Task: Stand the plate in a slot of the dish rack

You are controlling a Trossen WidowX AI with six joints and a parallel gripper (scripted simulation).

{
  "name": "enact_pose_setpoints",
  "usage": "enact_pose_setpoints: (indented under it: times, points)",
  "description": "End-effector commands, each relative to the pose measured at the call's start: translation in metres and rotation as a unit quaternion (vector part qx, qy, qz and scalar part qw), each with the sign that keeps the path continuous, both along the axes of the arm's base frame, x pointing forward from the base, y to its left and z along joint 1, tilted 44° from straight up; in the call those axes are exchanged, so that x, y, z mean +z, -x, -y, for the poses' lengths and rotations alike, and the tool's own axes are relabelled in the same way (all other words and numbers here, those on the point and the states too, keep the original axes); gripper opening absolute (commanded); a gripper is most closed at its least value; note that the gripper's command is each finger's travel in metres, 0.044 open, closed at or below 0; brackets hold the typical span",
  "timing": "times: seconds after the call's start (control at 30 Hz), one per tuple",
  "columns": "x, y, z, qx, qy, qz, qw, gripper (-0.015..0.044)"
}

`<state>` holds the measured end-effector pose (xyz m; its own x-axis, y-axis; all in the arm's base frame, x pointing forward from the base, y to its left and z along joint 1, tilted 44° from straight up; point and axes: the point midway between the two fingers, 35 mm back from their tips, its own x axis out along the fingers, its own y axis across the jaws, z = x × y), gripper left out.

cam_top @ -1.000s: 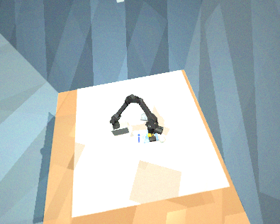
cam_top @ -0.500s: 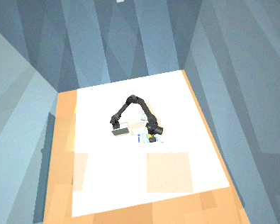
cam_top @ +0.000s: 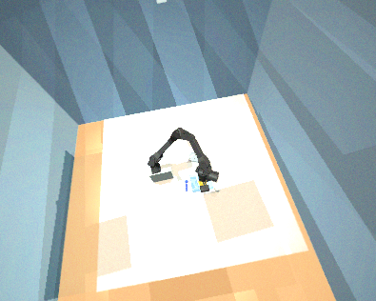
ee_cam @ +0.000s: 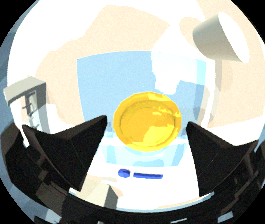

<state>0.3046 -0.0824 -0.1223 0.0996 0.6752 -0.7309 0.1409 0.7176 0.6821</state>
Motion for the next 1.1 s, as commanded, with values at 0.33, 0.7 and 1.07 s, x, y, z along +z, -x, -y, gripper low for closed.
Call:
enact_pose_setpoints:
  times: [0.33, 0.7, 1.07]
  points:
    - [-0.003, 0.000, -0.004, -0.003, -0.003, -0.001, 1.000, 0.0341]
    - [-0.002, 0.000, -0.003, -0.003, -0.002, -0.001, 1.000, 0.0228]
    - [0.035, -0.004, 0.042, -0.004, 0.003, -0.001, 1.000, 0.0000]
